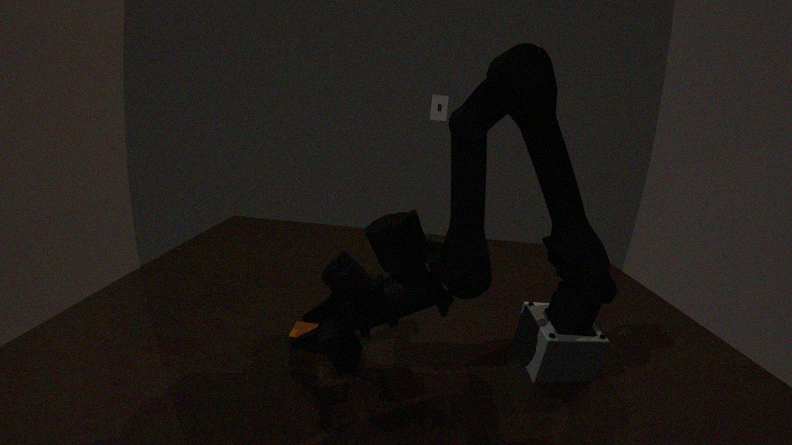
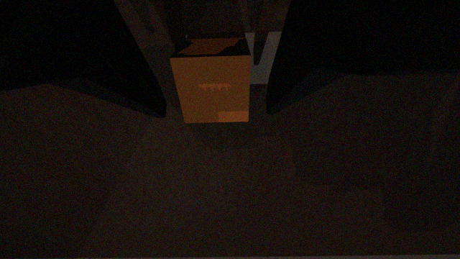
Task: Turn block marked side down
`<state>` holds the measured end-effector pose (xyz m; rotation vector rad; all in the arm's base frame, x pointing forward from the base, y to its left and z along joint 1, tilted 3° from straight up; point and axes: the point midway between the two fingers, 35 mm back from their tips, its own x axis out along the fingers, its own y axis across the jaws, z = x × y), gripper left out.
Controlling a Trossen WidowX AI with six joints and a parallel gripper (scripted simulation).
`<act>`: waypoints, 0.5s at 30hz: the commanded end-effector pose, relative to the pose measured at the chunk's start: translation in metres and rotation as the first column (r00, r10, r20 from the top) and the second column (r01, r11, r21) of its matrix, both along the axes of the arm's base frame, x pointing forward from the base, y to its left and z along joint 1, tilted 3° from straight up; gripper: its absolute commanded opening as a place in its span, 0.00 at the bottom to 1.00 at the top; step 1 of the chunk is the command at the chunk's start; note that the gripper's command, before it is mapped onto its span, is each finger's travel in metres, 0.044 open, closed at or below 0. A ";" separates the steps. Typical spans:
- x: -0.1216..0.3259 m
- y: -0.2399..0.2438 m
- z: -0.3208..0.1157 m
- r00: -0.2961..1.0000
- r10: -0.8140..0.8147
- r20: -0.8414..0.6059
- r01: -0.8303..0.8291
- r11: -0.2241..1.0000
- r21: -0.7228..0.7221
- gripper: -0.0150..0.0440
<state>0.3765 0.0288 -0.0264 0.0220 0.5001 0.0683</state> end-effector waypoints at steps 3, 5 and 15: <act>0.000 -0.001 -0.001 1.000 -0.006 -0.002 0.006 1.000 0.001 1.00; 0.000 -0.001 -0.001 1.000 -0.006 -0.002 0.006 1.000 0.001 1.00; 0.000 -0.001 -0.001 1.000 -0.006 -0.002 0.006 1.000 0.001 1.00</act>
